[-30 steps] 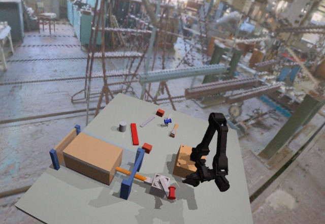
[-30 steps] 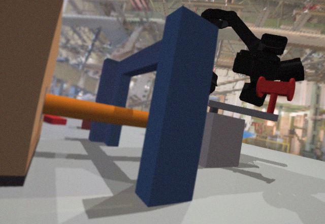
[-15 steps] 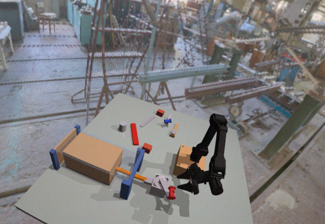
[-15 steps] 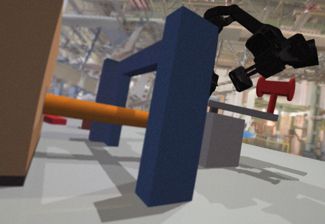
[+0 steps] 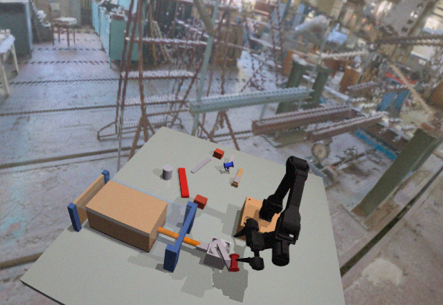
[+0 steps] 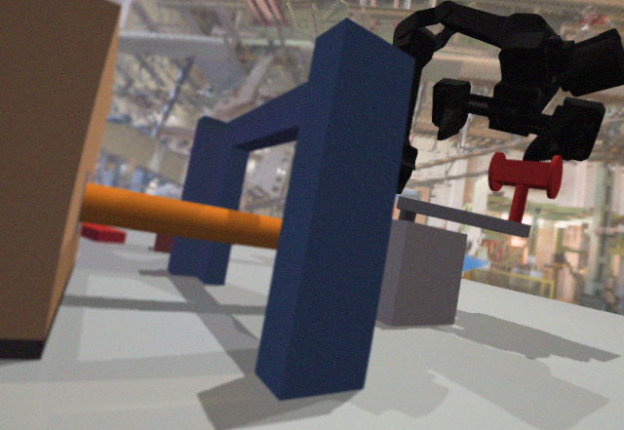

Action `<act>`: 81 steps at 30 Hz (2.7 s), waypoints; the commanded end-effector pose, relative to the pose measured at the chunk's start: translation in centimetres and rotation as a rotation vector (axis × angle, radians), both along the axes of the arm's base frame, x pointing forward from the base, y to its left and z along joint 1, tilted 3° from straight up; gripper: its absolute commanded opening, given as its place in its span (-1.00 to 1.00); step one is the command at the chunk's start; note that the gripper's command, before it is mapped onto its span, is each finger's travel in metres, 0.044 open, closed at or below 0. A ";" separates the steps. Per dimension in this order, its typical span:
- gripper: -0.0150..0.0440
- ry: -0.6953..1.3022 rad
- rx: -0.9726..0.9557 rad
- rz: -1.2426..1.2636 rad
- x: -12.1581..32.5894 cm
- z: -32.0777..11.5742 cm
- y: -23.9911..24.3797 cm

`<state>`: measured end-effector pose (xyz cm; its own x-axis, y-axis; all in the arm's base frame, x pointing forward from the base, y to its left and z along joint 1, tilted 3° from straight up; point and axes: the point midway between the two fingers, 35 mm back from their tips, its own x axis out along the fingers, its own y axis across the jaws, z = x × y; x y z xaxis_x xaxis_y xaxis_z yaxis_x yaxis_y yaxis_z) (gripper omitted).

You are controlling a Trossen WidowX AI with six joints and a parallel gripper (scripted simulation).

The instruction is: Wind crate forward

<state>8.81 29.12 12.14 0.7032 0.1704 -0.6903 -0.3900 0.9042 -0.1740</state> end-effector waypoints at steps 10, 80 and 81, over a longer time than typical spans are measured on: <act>1.00 0.327 -0.681 0.901 3.1 2.3 0.4; 1.00 0.232 -0.841 1.902 3.8 -5.4 -0.1; 1.00 0.232 -0.841 1.901 3.8 -5.8 0.0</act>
<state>12.72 29.16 7.61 -0.0076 0.0870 -0.9962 -0.5918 -0.8034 -0.0656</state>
